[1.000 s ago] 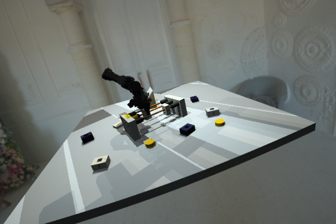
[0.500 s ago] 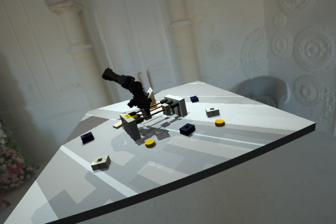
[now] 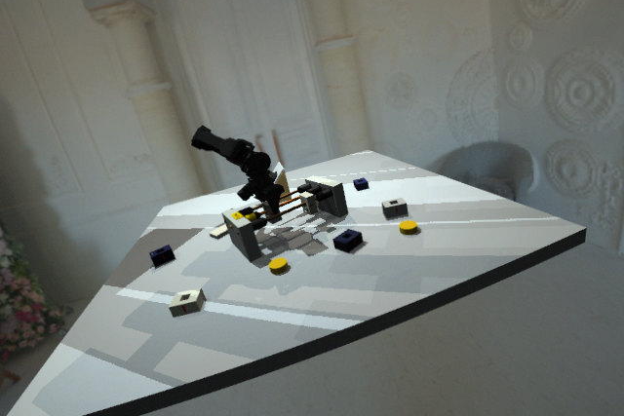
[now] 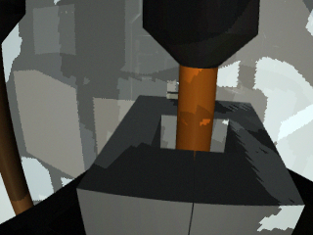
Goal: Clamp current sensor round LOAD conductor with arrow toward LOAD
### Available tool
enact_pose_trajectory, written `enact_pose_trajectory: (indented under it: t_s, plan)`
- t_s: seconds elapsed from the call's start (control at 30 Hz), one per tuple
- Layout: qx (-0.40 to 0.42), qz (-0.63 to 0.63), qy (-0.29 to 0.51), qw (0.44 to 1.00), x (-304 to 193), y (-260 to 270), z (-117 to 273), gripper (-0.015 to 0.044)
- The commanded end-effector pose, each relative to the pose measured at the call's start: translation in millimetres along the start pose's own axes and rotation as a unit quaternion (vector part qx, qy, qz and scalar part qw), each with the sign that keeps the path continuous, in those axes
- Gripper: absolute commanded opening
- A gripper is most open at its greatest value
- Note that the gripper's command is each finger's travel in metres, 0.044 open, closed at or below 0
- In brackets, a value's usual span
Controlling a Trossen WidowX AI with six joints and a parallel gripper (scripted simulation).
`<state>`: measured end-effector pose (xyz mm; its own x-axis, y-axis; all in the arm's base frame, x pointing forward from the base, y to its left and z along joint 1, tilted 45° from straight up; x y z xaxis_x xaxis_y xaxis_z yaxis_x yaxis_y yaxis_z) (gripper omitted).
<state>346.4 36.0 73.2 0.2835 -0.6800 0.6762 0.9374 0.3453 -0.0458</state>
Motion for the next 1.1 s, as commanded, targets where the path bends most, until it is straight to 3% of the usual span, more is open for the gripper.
enact_pose_trajectory:
  t_s: [0.0, 0.33, 1.07]
  plan:
    - [0.0, -0.002, -0.003, 1.0, 1.3, 0.0, -4.0, 0.0]
    - [0.0, 0.0, 0.0, 1.0, 0.0, 0.2, -0.1, 0.026]
    - [0.0, 0.0, 0.0, 1.0, 0.0, 0.2, -0.1, 0.026]
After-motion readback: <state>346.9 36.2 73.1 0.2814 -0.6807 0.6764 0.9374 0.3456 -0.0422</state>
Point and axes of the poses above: the point midway between the two fingers, 35 mm back from their tips, its own z axis back along the fingers, its own y axis across the jaws, x = y × z, the point moved 4 cm from there along z, back along the fingers, and after that the axes turned 6 degrees about -z, right-handed, at the moved point
